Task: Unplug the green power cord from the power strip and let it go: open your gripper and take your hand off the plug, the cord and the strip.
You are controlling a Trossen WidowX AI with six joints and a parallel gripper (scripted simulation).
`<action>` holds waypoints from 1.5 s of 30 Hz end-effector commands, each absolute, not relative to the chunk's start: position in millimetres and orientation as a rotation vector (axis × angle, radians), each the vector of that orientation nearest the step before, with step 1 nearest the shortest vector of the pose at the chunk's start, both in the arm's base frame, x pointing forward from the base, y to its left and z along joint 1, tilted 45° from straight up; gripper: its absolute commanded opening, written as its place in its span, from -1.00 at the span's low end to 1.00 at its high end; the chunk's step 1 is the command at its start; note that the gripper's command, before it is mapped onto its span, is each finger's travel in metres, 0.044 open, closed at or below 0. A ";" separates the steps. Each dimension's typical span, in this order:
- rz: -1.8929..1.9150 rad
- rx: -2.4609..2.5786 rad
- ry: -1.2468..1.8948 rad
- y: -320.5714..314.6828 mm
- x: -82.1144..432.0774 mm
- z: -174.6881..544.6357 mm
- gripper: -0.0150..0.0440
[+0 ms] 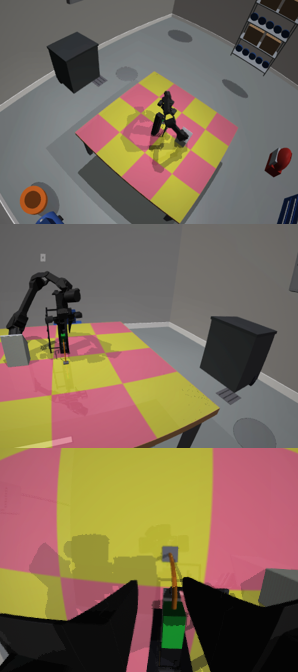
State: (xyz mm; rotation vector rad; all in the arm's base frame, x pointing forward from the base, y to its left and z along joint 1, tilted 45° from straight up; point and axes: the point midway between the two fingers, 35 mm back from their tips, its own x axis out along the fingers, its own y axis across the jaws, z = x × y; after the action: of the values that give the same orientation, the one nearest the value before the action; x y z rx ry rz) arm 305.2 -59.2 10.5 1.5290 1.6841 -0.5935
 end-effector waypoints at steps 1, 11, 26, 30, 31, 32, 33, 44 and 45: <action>-0.615 1.582 1.853 -25.9 285.3 -2.3 0.05; -0.615 1.582 1.853 -26.0 286.6 -2.6 0.05; -0.615 1.583 1.854 -10.5 283.2 13.1 0.05; -0.615 1.583 1.854 -6.0 281.9 17.6 0.05; -0.615 1.583 1.855 -4.9 281.5 18.7 0.05; -0.615 1.583 1.855 -3.8 281.2 19.8 0.05; -0.615 1.583 1.855 -2.7 280.8 20.8 0.05; -0.614 1.584 1.856 3.9 279.0 24.0 0.05; -0.614 1.584 1.856 4.7 278.9 23.3 0.05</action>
State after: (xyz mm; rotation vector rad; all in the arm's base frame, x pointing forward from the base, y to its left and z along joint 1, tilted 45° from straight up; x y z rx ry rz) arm 279.4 2.3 24.1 1.5784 1.8569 -0.6130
